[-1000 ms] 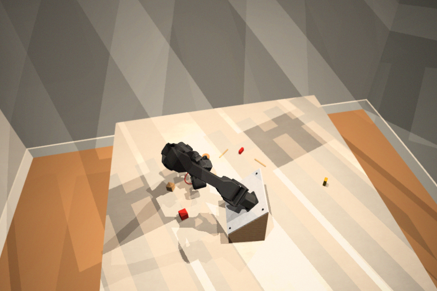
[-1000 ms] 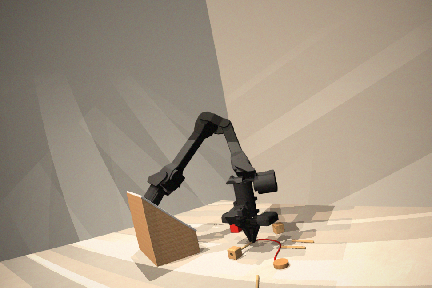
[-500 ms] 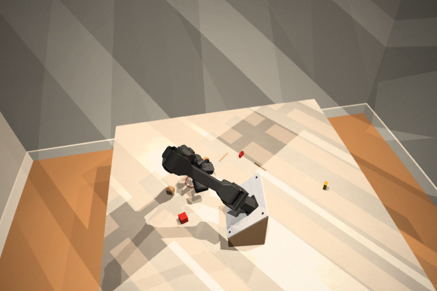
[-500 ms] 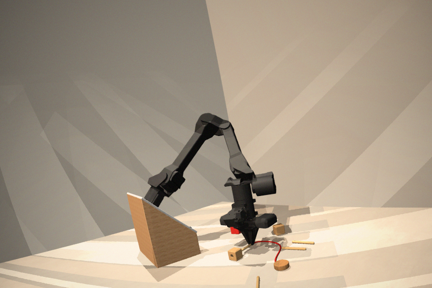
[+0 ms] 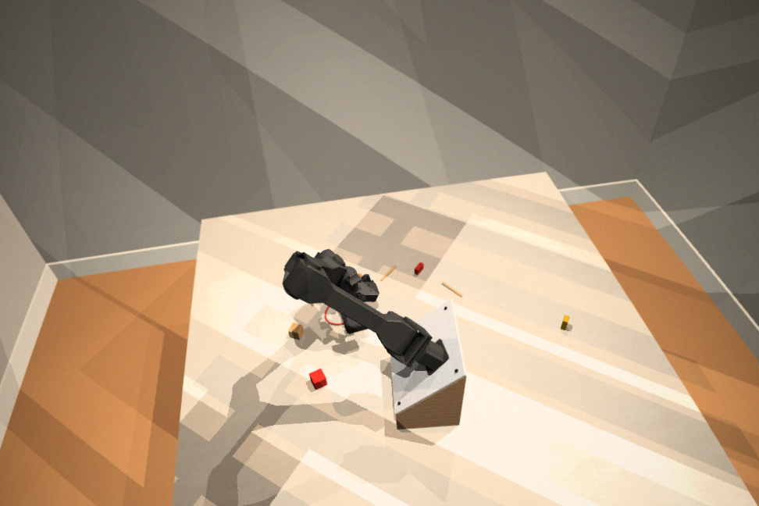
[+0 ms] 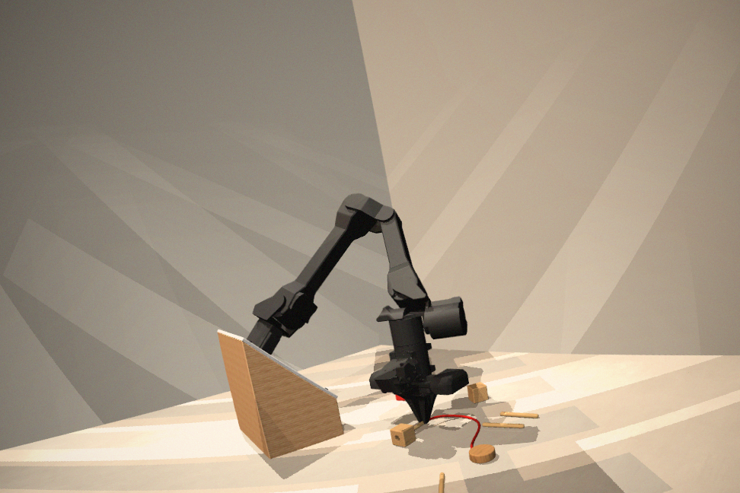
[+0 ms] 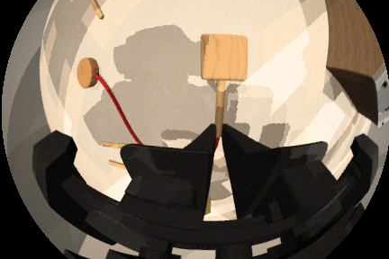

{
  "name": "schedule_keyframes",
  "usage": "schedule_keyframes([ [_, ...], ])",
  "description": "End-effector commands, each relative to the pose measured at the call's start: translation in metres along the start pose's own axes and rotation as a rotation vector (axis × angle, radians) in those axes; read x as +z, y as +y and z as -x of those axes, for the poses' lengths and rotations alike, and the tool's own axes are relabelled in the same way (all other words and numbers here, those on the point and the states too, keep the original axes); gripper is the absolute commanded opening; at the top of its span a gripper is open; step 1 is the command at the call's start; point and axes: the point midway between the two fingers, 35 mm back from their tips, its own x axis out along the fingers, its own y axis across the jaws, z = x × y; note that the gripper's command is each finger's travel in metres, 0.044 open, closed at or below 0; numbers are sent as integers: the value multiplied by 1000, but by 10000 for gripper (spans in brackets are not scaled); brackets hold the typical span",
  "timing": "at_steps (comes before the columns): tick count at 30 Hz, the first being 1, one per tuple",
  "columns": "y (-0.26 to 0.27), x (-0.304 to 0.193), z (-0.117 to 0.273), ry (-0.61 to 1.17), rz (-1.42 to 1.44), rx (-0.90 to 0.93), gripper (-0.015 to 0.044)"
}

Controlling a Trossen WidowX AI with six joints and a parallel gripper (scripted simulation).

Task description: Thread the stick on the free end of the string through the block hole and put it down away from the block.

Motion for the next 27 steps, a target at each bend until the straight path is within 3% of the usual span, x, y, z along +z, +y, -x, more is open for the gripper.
schedule_keyframes([
  [1, -2, 8, -1, 1, -5, -7, 0],
  [24, -2, 33, -1, 1, -5, -7, 0],
  [27, -1, 30, 0, -3, -4, -4, 79],
])
